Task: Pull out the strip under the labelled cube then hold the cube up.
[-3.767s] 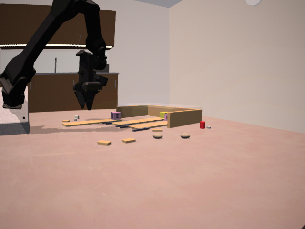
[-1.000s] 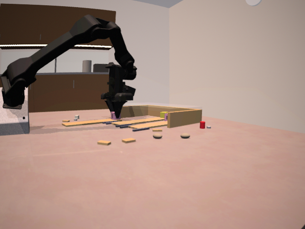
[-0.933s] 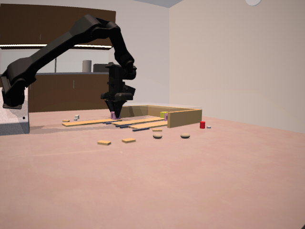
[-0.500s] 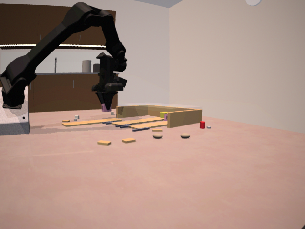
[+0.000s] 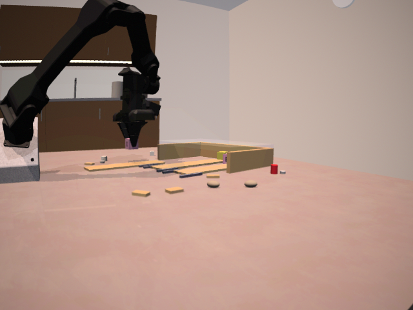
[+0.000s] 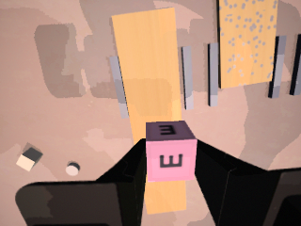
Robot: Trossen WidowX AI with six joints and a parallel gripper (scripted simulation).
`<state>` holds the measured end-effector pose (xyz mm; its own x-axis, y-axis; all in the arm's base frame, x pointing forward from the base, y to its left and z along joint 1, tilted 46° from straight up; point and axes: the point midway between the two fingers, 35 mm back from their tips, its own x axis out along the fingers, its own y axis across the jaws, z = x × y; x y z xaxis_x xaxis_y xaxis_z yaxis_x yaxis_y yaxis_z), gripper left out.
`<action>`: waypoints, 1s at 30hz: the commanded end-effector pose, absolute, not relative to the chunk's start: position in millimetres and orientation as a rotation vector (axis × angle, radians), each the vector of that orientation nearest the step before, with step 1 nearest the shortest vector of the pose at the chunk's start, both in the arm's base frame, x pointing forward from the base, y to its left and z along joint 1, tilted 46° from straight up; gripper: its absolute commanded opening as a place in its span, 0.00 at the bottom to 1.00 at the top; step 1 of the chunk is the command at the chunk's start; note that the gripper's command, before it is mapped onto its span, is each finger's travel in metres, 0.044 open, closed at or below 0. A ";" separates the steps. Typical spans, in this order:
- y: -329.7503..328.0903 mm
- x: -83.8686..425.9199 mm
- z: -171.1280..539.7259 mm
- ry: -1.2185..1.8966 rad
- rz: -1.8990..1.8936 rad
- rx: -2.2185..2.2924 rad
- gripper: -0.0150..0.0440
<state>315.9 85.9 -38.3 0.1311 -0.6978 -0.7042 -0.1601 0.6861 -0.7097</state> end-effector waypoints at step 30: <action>103.6 286.0 -11.6 1.418 -0.453 -0.763 0.25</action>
<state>286.5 103.3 -11.6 0.1307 -0.6967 -0.7053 -0.1612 0.6870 -0.7085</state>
